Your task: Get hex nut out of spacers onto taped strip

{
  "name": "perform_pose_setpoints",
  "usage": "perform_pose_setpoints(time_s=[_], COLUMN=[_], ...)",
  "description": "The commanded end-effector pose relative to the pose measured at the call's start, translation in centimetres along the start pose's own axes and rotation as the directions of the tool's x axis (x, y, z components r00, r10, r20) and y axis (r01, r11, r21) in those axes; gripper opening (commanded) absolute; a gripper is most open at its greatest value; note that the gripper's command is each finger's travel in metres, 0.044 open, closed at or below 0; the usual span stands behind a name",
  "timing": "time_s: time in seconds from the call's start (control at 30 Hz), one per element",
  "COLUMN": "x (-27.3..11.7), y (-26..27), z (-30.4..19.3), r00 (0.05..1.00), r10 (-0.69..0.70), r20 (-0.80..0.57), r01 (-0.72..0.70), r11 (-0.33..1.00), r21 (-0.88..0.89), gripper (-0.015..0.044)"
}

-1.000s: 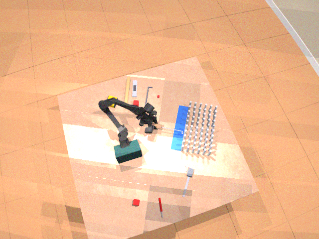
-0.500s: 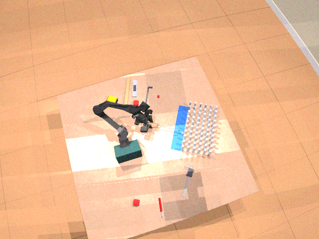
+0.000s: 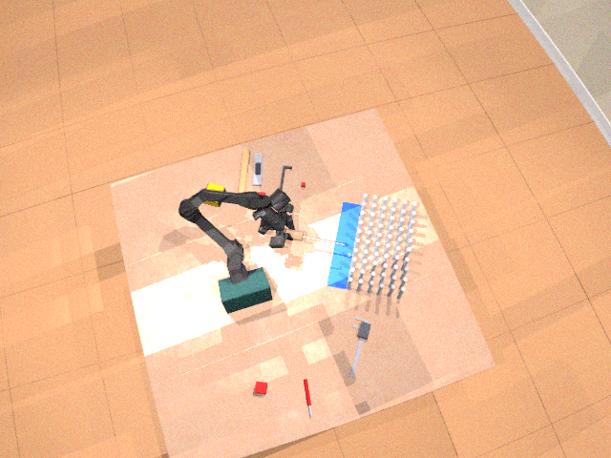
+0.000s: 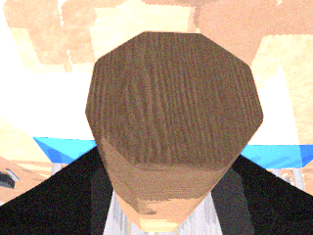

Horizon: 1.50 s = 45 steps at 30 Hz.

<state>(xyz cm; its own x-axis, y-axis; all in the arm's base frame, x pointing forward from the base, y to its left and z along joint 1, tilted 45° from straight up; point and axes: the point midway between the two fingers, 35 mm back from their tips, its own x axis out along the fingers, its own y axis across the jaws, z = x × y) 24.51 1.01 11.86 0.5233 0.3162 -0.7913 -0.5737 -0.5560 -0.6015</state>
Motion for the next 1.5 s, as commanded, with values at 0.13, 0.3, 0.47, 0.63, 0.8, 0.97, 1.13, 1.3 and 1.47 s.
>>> perform_pose_setpoints(time_s=[0.13, 0.3, 0.47, 0.63, 0.8, 0.97, 1.13, 1.3, 1.47], x=[-3.0, -4.7, -6.4, -5.0, -4.8, -4.6, -4.3, -3.9, -3.6], y=[-0.1, 0.0, 0.1, 0.6, 1.3, 2.2, 3.4, 4.8, 6.4], z=[-2.3, -3.3, -4.1, -4.8, -6.9, -9.0, -11.1, -13.1, -15.1], r00=[1.000, 1.000, 1.000, 1.000, 0.998, 0.995, 0.990, 0.983, 0.975], r10=[-0.006, -0.012, -0.021, 0.018, 0.060, 0.102, 0.143, 0.183, 0.221], r20=[-0.002, -0.004, -0.008, -0.008, -0.015, -0.018, -0.018, -0.017, -0.012], r01=[0.006, 0.012, 0.021, -0.018, -0.059, -0.098, -0.136, -0.171, -0.204], r11=[1.000, 1.000, 1.000, 0.999, 0.993, 0.982, 0.967, 0.946, 0.919], r21=[-0.002, 0.000, 0.004, 0.044, 0.102, 0.159, 0.216, 0.277, 0.337], gripper=[0.0000, 0.0000, 0.0000, 0.0000, 0.0000, 0.0000, 0.0000, 0.0000, 0.0000])
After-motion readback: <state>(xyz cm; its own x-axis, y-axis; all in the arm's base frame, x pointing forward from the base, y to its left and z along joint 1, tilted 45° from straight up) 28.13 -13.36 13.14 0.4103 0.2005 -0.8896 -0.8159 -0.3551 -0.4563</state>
